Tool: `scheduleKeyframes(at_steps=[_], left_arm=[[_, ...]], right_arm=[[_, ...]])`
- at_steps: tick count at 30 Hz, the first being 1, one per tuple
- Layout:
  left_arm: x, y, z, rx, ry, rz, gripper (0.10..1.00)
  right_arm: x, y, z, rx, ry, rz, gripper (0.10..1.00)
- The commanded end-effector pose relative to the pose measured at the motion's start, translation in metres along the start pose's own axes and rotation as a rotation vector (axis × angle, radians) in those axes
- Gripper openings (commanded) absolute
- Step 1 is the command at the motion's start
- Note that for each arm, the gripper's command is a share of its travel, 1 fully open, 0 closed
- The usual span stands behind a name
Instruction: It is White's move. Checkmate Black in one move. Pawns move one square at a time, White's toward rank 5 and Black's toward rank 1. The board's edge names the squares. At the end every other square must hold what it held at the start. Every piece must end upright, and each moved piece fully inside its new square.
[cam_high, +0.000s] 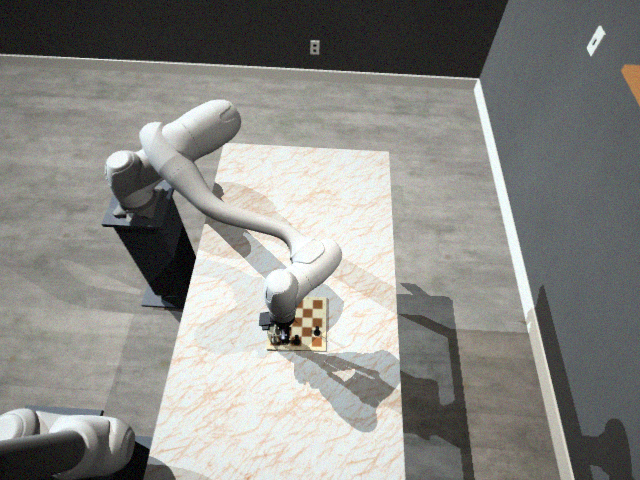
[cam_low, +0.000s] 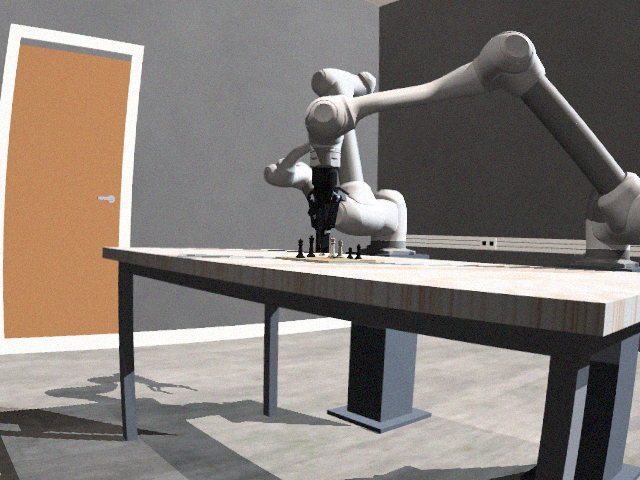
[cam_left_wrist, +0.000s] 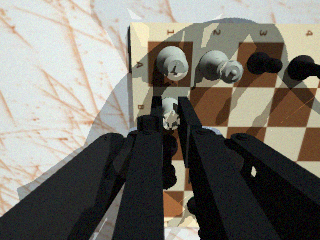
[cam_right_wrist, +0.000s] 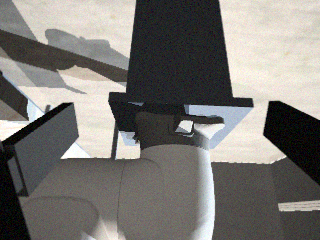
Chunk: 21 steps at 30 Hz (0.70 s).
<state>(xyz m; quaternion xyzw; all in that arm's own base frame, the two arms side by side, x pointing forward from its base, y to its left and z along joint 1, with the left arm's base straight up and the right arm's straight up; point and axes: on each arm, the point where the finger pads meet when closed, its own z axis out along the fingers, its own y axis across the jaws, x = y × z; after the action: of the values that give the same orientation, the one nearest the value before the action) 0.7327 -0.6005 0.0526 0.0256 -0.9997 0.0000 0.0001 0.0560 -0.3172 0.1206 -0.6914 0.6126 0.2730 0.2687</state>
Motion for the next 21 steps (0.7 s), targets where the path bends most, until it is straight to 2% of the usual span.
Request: scheduleKeyframes(at_steps=[1,21], left_arm=[[-0.0005,-0.0003,-0.0017,0.001,-0.002,0.000,0.099],[-0.0005,-0.0003,0.0019,0.001,-0.002,0.000,0.099]], right_arm=[[0.0000,-0.0001,-0.0005,0.000,0.001,0.000,1.000],[0.0000,-0.0001,-0.0005,0.000,0.001,0.000,1.000]])
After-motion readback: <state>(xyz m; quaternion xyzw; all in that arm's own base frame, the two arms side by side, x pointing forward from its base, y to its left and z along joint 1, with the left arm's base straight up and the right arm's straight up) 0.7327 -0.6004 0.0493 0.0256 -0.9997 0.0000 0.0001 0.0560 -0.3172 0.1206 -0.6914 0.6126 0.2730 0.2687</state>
